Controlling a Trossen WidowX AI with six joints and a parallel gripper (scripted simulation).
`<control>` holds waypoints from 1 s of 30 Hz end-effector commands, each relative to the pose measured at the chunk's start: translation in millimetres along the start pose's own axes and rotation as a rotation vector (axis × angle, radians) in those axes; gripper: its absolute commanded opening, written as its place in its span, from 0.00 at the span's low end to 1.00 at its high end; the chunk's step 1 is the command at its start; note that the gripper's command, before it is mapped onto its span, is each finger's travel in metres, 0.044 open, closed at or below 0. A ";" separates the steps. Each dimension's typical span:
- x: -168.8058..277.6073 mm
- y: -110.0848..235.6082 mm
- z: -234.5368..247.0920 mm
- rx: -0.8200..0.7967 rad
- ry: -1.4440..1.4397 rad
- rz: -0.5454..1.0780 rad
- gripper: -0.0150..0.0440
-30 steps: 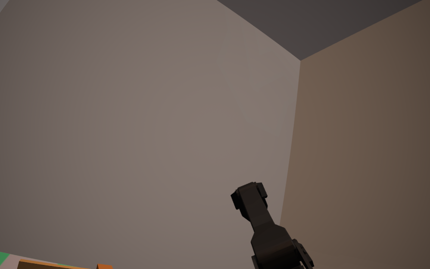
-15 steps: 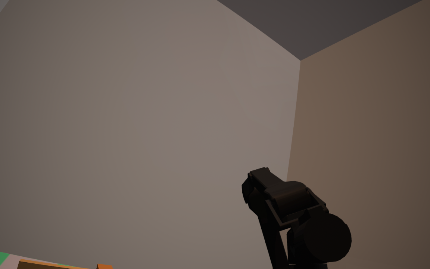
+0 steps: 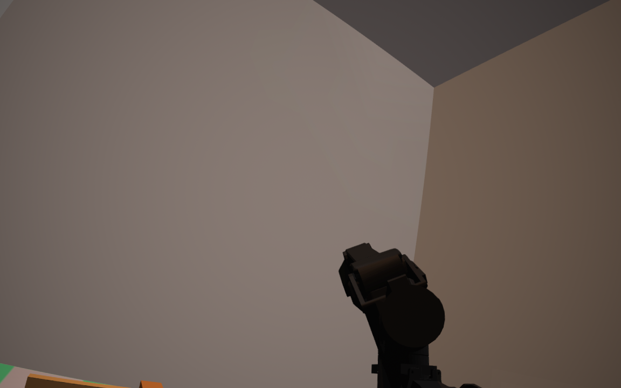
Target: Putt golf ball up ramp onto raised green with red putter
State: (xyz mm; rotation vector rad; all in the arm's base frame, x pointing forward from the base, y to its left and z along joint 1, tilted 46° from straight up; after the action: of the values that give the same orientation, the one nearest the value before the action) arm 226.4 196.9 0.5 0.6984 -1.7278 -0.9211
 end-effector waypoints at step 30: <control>161.4 54.7 -70.0 0.181 -1.364 0.041 0.25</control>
State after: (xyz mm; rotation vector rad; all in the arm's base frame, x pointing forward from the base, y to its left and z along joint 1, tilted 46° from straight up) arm 242.1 89.4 129.3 0.0945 -2.8990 -1.3176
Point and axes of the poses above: the point midway between the two fingers, 35 mm back from their tips, its own y axis back along the fingers, its own z axis across the jaws, x = y × z, the point moved 4 cm from there along y, back along the fingers, and after that the axes turned 13 degrees about -y, right-handed, at the moved point
